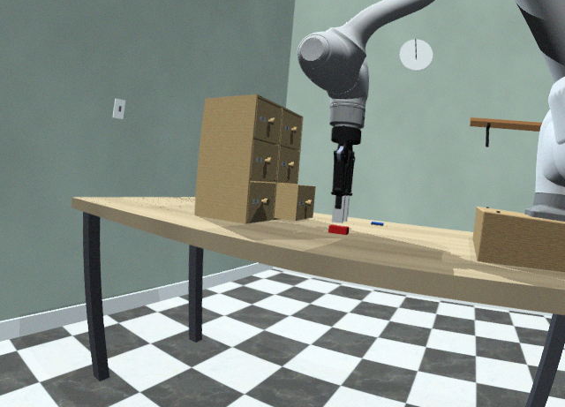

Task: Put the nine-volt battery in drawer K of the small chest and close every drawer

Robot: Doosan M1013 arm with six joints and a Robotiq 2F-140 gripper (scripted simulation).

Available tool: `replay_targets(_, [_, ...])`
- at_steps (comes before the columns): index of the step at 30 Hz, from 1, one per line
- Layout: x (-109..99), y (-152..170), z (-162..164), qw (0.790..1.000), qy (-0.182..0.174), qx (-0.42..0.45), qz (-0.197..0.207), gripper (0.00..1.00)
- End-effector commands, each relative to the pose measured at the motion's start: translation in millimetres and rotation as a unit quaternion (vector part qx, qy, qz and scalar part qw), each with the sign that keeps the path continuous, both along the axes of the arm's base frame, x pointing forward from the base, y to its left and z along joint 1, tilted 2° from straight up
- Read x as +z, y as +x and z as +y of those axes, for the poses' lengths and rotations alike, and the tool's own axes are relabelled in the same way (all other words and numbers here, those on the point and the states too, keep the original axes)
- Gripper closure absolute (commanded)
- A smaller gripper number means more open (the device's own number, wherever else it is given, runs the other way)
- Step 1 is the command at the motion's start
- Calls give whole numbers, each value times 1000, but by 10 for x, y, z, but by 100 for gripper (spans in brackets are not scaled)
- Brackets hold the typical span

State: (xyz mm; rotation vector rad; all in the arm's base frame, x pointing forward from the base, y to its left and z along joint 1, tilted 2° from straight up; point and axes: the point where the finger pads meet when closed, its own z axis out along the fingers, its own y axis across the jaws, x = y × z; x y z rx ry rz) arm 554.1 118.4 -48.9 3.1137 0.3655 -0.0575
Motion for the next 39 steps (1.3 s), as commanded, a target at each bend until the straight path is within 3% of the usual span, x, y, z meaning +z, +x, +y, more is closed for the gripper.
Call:
replay_targets(1, [-21,-18,25,1000,0,0,-1,74])
replay_targets(13, [-41,-19,25,1000,0,0,-1,74])
replay_targets(24, [-259,-26,23,1000,0,0,-1,74])
replay_targets(39, [-268,-26,23,1000,0,0,-1,74])
